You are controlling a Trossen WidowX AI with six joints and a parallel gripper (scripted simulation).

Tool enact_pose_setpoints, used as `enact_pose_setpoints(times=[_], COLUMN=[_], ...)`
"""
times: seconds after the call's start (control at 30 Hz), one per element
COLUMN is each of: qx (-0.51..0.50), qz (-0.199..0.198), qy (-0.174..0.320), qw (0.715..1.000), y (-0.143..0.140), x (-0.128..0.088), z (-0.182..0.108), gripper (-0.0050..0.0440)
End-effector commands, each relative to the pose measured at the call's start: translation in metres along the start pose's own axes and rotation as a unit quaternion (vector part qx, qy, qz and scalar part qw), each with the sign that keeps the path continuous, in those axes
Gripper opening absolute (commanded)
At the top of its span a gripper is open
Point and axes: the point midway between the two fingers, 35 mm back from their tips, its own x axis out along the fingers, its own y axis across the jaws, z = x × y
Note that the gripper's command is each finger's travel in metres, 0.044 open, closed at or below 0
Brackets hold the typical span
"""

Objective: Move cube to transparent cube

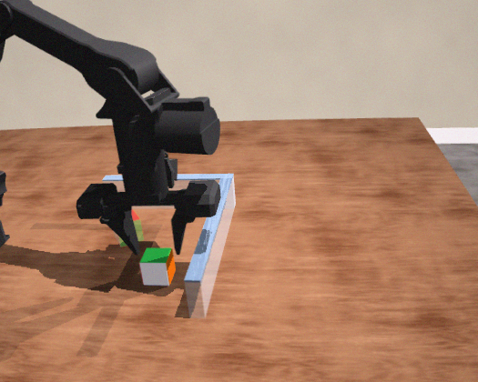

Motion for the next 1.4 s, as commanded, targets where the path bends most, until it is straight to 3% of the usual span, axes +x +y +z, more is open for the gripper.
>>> enact_pose_setpoints(times=[0.0, 0.67, 1.37], qx=[-0.001, -0.001, -0.001], qz=[-0.005, -0.005, -0.005], qy=[0.004, 0.004, 0.004], qw=[1.000, 1.000, 1.000], y=[0.000, 0.001, 0.001], x=[0.003, 0.029, 0.029], z=[-0.001, -0.001, -0.001], gripper=[0.0280, 0.0280, 0.0167])
